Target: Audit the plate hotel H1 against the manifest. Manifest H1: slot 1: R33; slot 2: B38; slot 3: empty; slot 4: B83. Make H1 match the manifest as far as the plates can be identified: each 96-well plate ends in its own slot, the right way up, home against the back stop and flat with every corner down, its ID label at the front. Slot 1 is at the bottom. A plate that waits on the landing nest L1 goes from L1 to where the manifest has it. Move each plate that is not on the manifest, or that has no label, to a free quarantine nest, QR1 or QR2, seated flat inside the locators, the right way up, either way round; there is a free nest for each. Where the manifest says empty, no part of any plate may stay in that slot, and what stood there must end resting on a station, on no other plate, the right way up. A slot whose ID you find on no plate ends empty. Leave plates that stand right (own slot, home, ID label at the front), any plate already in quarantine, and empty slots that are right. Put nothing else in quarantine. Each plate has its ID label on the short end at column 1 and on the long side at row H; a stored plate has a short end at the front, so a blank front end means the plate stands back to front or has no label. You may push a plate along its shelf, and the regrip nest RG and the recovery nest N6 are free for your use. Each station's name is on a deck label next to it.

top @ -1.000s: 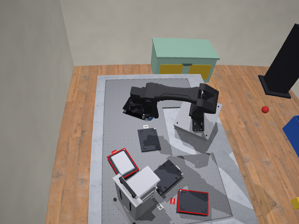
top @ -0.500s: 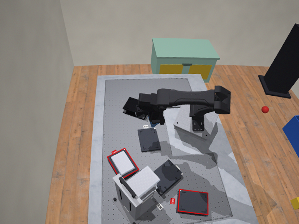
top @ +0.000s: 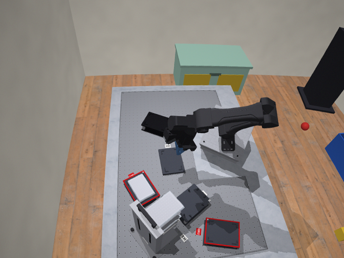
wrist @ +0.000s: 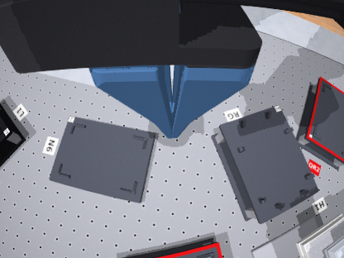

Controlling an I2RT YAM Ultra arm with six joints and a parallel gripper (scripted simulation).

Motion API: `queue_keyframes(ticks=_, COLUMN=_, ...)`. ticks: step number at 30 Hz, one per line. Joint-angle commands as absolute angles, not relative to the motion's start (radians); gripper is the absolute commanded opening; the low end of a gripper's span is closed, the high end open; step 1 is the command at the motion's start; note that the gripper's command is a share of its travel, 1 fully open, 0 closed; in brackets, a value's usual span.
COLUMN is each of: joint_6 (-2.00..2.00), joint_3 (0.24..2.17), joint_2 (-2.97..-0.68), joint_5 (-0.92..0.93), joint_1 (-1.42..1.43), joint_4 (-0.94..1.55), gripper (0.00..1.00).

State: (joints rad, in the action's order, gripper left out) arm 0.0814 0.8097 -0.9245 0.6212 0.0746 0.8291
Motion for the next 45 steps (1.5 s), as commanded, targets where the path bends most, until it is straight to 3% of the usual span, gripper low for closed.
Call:
queue_keyframes(ticks=1, joint_6=0.026, joint_3=0.781, joint_2=-0.871, joint_5=0.606, joint_1=0.102, joint_4=0.740, gripper=0.00)
queue_keyframes(ticks=38, joint_6=0.078, joint_3=0.341, joint_2=-0.609, joint_5=0.898, joint_1=-0.068, joint_4=0.092, gripper=0.00)
queue_keyframes(ticks=45, joint_6=0.012, joint_3=0.382, joint_2=-0.526, joint_5=0.765, joint_1=0.081, joint_4=0.137, gripper=0.00)
